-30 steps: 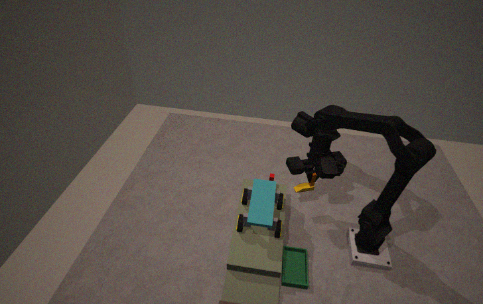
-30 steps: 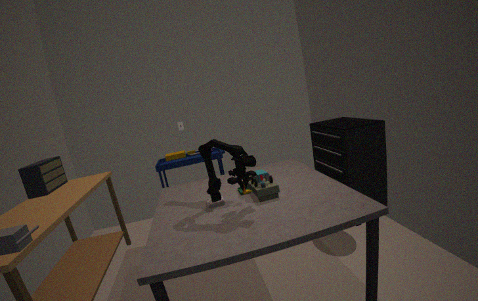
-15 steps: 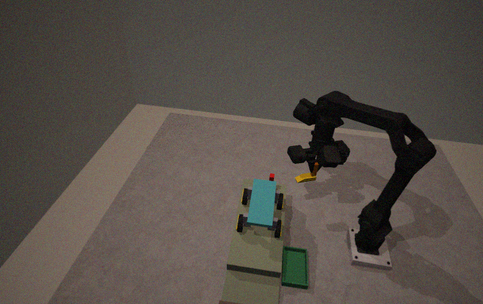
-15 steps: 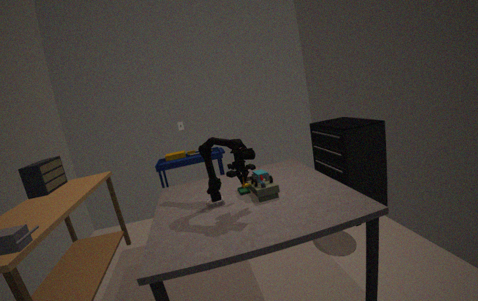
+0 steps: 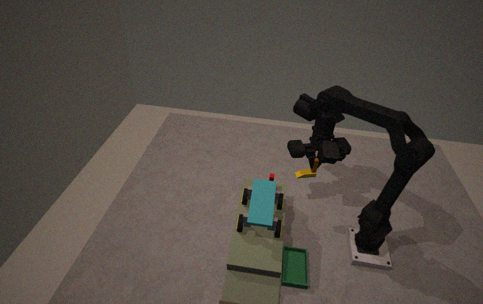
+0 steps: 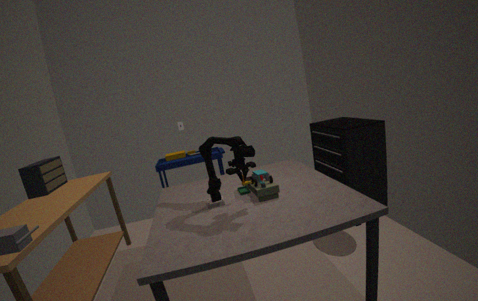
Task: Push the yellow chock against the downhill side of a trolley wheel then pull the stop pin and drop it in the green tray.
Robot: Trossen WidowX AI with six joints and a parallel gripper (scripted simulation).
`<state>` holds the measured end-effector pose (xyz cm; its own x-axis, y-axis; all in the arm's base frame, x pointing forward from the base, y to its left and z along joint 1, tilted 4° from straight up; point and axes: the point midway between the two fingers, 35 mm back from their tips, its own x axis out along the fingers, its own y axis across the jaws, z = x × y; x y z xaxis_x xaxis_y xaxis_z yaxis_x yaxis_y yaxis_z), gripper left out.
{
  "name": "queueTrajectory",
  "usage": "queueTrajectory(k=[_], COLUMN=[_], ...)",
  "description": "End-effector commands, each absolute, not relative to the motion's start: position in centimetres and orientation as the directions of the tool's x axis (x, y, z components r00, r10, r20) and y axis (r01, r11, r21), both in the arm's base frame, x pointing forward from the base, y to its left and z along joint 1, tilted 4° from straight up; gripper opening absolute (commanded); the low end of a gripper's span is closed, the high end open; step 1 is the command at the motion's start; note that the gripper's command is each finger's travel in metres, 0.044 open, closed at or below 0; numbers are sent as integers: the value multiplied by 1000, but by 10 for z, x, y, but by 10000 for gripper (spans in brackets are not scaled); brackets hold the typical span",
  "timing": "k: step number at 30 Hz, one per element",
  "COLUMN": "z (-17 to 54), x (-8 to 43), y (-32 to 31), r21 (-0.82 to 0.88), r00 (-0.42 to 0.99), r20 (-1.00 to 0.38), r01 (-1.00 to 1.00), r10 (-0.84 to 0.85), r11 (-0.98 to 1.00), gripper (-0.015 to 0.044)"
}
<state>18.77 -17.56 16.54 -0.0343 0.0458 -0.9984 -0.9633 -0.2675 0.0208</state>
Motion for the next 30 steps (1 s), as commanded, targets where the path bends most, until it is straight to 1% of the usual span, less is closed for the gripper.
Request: queueTrajectory(k=[1, 8, 15, 24, 30], z=[167, 167, 167, 167, 167], x=[189, 189, 189, 189, 189], y=[-176, -175, -175, -175, -175], r21=[24, 37, 47, 54, 57], r00=[-32, -33, -34, -35, -36], r20=[-998, -998, -998, -998, -998], r01=[-989, -995, -945, -809, -671], r10=[46, 46, 45, 44, 45], r11=[-146, 91, 324, 586, 739], gripper=[0, 0, 0, 0, 0])
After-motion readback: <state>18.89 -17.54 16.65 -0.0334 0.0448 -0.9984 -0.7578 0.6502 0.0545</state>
